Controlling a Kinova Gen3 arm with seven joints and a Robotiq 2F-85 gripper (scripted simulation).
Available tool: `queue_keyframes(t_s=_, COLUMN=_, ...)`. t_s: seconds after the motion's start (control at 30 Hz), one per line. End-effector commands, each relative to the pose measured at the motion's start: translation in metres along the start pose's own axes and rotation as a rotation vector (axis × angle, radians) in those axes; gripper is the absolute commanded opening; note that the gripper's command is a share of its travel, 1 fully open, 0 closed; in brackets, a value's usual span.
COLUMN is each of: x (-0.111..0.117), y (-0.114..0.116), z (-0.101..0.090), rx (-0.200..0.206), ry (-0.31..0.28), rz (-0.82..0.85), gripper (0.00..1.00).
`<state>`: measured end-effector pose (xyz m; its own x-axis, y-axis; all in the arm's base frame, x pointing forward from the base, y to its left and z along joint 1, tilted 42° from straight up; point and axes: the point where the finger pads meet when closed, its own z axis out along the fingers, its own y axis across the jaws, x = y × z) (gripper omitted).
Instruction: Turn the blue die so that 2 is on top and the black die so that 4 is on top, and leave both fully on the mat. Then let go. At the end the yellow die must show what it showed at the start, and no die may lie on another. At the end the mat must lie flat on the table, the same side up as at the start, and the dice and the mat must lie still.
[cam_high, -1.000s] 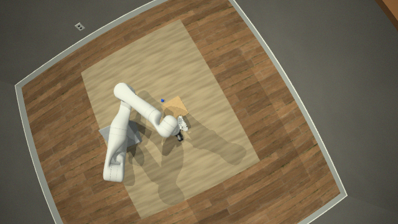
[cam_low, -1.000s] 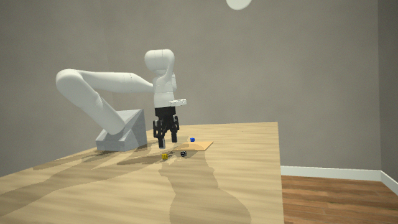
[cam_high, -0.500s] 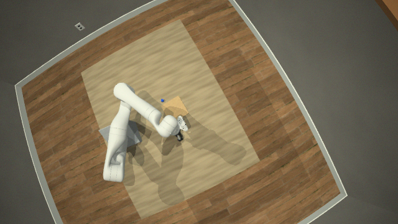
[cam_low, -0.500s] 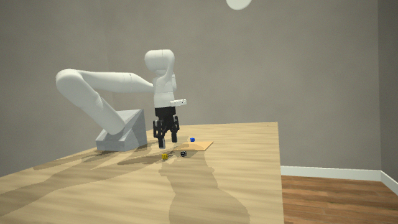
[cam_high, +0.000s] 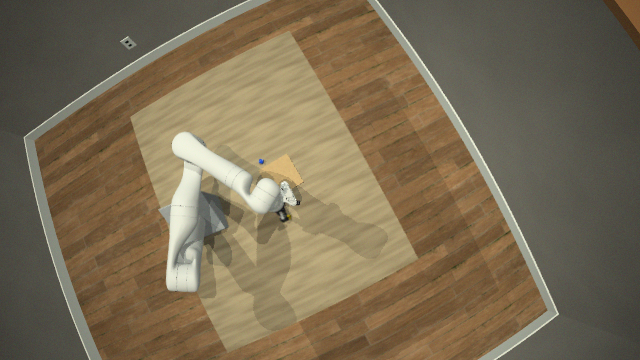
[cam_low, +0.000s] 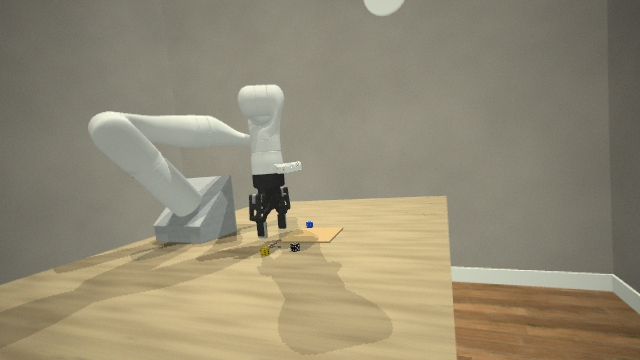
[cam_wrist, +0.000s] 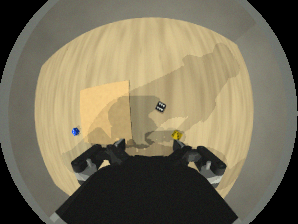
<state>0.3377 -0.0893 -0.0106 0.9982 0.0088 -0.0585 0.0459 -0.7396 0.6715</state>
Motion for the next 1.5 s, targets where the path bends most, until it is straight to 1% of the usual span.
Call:
queue_keyframes(t_s=0.0, x=-0.001, y=-0.018, z=-0.006, rx=0.0, ry=0.018, rz=-0.025, gripper=1.0)
queue_keyframes(t_s=0.27, x=-0.014, y=-0.062, z=-0.006, rx=0.0, ry=0.018, rz=-0.025, gripper=1.0)
queue_keyframes(t_s=0.33, x=-0.014, y=-0.062, z=-0.006, rx=0.0, ry=0.018, rz=-0.025, gripper=1.0)
queue_keyframes(t_s=0.83, x=-0.039, y=-0.147, z=-0.005, rx=0.0, ry=0.018, rz=-0.025, gripper=1.0)
queue_keyframes(t_s=0.9, x=-0.039, y=-0.147, z=-0.005, rx=0.0, ry=0.018, rz=-0.025, gripper=1.0)
queue_keyframes(t_s=1.07, x=-0.045, y=-0.168, z=-0.005, rx=0.0, ry=0.018, rz=-0.025, gripper=1.0)
queue_keyframes(t_s=1.23, x=-0.05, y=-0.184, z=-0.005, rx=0.0, ry=0.018, rz=-0.025, gripper=1.0)
queue_keyframes(t_s=1.4, x=-0.053, y=-0.193, z=-0.005, rx=0.0, ry=0.018, rz=-0.025, gripper=1.0)
queue_keyframes(t_s=1.47, x=-0.053, y=-0.193, z=-0.005, rx=0.0, ry=0.018, rz=-0.025, gripper=1.0)
